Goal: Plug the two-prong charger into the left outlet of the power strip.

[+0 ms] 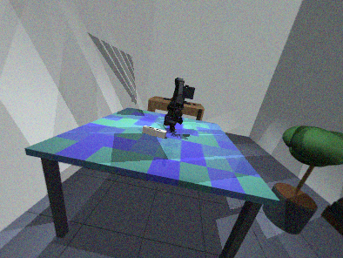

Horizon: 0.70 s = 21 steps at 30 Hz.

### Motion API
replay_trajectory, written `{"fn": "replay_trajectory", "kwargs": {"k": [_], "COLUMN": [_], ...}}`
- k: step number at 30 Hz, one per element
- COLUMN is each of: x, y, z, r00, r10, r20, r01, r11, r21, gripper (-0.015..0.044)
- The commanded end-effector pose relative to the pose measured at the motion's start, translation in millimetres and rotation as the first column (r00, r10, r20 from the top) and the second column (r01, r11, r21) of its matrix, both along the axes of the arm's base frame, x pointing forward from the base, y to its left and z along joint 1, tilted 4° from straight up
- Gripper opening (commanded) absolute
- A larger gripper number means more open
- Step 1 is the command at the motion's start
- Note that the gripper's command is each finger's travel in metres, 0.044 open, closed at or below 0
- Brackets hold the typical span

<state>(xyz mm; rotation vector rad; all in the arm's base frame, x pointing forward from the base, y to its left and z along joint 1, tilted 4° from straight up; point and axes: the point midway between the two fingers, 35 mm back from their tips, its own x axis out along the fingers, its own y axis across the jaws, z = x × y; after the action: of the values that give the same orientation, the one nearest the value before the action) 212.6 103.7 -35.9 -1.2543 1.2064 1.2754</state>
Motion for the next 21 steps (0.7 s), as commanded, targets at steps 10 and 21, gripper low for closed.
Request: {"fn": "replay_trajectory", "kwargs": {"k": [10, 21], "x": [-0.2, 5.9], "y": [-4.8, -11.9], "z": [37.0, 31.8], "r00": [1.0, 0.984], "r10": [-0.001, -0.18], "r20": [0.011, 0.002], "r01": [0.001, 0.18], "r11": [1.0, 0.984], "r21": [0.009, 0.008], "gripper": [0.0, 0.0]}}
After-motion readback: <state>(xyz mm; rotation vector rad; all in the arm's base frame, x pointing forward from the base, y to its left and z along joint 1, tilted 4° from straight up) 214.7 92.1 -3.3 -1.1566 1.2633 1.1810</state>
